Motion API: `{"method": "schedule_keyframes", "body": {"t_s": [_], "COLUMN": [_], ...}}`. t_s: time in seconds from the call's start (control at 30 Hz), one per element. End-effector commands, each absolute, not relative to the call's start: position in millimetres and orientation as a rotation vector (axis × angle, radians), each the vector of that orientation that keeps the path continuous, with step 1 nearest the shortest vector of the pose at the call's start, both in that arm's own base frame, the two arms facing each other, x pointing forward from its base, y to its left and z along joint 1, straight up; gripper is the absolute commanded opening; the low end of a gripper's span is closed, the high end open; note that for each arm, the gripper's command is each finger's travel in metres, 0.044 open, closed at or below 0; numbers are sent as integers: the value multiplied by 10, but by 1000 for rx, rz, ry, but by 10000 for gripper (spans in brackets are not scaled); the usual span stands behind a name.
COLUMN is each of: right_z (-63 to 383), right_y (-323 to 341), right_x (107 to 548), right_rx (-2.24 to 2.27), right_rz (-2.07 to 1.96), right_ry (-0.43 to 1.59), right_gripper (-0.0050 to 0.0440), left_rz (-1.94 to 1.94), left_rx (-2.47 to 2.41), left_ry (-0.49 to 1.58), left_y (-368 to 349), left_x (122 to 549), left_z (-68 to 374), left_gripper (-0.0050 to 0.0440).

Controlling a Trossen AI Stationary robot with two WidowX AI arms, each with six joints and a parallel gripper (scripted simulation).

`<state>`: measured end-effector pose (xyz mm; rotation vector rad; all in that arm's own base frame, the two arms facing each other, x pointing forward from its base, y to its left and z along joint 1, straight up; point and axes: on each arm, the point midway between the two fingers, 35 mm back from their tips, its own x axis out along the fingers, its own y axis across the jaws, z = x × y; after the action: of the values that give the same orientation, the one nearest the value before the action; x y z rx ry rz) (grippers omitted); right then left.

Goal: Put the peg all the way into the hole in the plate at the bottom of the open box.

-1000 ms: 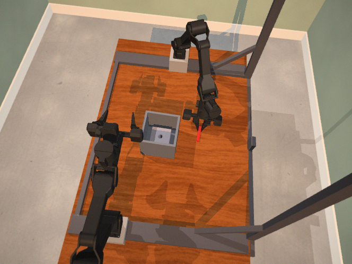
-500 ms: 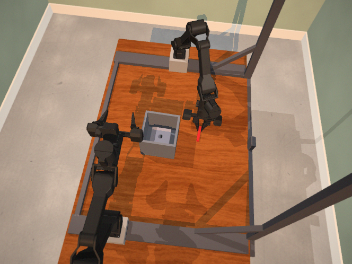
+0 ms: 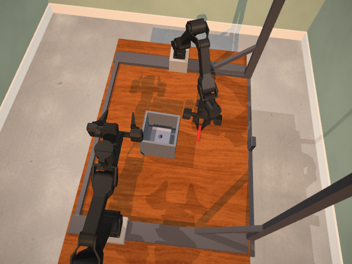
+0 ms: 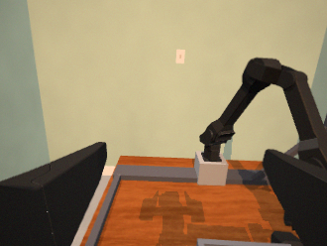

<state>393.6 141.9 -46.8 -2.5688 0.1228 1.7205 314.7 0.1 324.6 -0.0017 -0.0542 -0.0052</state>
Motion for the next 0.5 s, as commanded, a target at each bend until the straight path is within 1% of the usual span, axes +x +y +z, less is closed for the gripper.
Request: {"method": "schedule_keyframes", "body": {"t_s": [0.0,0.47], "right_z": [-211,-29], "right_y": [1474,1472], "right_x": [4047,4039], "right_rx": [-2601,-2602], "right_rz": [1644,1645], "right_ry": [104,107], "right_gripper": [64,64], "left_rz": [-4,-4], "left_rx": [3,3], "left_ry": [-65,-65], "left_y": [7,7], "left_x": [3127,3127], "left_z": [3281,3281], "left_gripper": [440,440]}}
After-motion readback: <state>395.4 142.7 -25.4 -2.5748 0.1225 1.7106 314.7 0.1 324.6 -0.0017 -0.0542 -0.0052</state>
